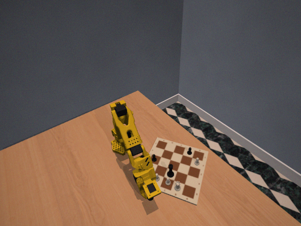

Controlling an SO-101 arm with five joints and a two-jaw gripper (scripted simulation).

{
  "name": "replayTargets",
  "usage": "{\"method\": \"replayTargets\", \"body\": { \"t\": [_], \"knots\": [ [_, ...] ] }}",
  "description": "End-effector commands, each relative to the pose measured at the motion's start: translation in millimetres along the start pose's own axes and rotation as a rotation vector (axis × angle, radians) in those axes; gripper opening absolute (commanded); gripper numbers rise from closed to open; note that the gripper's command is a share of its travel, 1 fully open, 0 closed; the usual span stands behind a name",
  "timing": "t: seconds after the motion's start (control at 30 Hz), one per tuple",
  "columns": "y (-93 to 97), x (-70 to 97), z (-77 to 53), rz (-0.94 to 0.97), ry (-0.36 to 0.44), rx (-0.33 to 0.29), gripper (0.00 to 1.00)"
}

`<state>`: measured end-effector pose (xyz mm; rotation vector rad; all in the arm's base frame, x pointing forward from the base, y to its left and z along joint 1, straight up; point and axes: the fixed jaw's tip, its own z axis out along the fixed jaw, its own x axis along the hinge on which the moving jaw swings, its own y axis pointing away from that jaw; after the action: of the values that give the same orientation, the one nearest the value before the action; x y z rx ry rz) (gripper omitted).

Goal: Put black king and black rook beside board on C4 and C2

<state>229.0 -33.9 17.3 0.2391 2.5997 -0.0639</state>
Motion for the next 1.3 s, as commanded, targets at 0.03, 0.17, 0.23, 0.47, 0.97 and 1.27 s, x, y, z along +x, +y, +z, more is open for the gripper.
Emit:
{"method": "replayTargets", "body": {
  "t": [0.03, 0.17, 0.23, 0.47, 0.97, 1.27],
  "knots": [
    [-1.3, -4.1, -2.2, 0.001, -0.015, 0.002, 0.1],
    [-1.3, -4.1, -2.2, 0.001, -0.015, 0.002, 0.07],
    [-1.3, -4.1, -2.2, 0.001, -0.015, 0.002, 0.06],
    [-1.3, -4.1, -2.2, 0.001, -0.015, 0.002, 0.02],
    [-1.3, -4.1, -2.2, 0.001, -0.015, 0.002, 0.0],
    [-1.3, -4.1, -2.2, 0.001, -0.015, 0.002, 0.0]
  ]
}}
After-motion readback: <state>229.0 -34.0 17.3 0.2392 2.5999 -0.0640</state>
